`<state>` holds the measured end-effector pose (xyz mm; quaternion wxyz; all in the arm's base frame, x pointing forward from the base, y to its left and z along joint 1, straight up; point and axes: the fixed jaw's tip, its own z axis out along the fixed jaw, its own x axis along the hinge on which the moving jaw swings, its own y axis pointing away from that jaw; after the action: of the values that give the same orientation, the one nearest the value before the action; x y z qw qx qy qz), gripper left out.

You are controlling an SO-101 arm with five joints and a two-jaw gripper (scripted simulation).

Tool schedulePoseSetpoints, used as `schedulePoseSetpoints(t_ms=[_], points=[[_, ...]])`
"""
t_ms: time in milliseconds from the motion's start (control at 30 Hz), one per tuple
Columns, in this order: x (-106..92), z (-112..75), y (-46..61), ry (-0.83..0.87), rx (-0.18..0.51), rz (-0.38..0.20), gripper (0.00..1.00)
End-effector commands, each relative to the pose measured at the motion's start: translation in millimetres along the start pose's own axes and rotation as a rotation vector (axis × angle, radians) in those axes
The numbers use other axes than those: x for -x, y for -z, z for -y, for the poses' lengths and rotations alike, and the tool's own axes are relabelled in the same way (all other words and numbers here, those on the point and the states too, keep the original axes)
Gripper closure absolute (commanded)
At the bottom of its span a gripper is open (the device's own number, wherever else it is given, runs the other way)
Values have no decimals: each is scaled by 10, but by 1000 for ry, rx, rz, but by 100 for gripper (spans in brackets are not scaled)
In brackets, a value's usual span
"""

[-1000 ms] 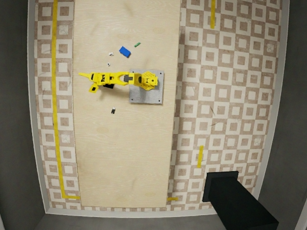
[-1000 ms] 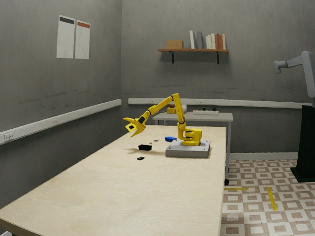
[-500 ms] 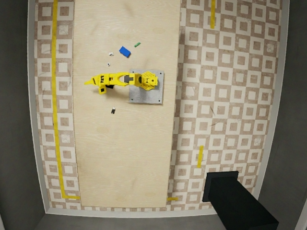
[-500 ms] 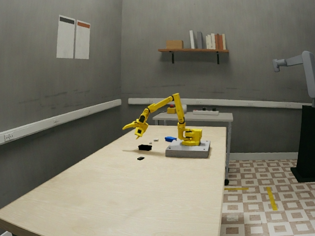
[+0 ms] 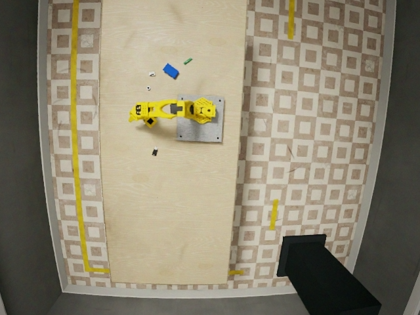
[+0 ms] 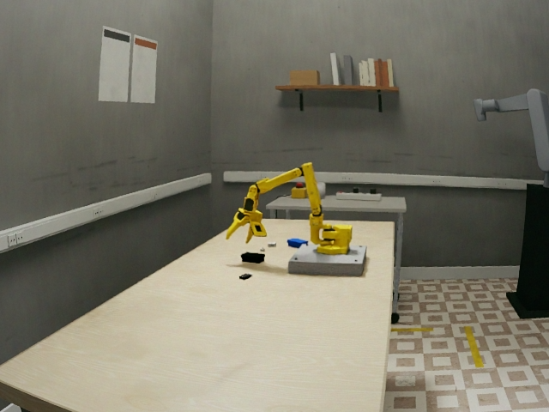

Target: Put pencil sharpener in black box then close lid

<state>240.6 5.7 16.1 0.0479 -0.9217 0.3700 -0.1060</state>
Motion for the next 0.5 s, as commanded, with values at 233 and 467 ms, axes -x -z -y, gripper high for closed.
schedulePoseSetpoints(t_ms=[233,467], points=[[98,-50,115,267,62,84,65],[160,-101,162,409,95,142,68]])
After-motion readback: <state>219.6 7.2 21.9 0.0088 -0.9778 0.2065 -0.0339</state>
